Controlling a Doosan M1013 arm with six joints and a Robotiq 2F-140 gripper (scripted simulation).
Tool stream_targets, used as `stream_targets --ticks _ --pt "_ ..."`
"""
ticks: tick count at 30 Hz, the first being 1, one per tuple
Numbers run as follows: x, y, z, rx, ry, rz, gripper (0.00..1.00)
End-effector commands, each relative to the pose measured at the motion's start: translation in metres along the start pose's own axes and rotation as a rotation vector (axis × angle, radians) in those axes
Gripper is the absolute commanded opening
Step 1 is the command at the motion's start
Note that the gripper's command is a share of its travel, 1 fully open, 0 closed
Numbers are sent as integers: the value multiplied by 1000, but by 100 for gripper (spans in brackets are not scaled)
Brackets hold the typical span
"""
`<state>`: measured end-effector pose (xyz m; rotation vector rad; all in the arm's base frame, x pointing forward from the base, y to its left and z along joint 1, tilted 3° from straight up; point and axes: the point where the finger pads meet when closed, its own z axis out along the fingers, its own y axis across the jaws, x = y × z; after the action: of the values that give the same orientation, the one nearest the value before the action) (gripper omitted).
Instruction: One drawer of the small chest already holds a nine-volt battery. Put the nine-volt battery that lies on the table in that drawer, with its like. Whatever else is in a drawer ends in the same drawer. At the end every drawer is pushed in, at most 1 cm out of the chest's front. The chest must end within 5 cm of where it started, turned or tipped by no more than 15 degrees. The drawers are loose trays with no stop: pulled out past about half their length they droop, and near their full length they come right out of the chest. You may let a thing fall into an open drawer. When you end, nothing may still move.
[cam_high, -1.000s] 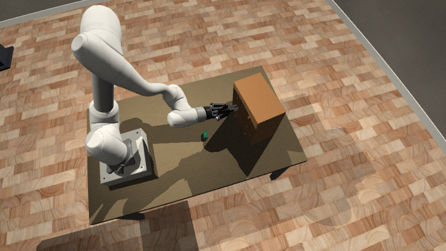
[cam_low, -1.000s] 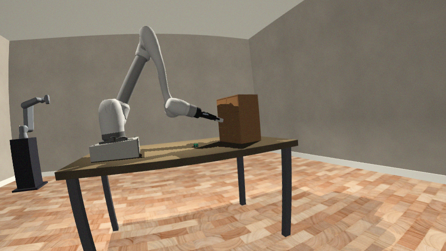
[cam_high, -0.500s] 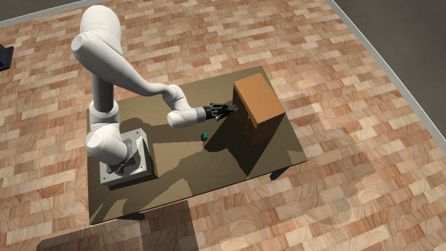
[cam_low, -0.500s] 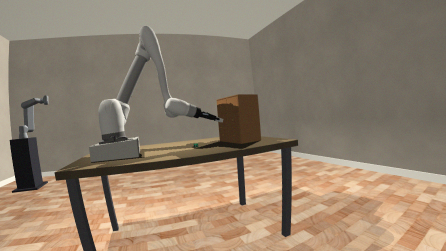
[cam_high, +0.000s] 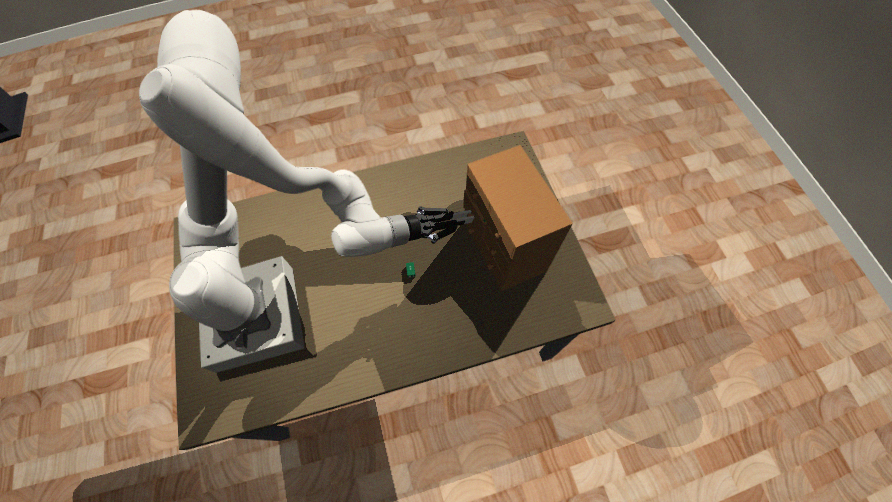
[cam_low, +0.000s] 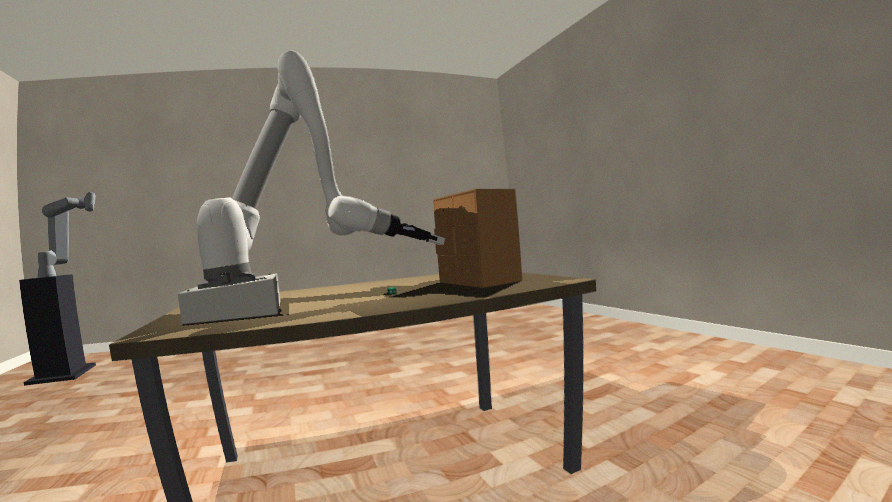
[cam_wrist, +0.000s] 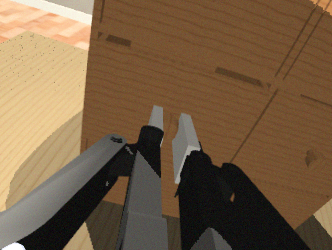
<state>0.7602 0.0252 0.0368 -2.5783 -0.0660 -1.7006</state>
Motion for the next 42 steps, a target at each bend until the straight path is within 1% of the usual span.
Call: stream_targets --ticks 1,5,36,42 --pt "-1 0 -3 0 0 0 8" --pt "-2 0 -6 0 0 0 8" --pt "-16 0 -43 0 0 0 8" --pt "-17 0 -47 0 0 0 8"
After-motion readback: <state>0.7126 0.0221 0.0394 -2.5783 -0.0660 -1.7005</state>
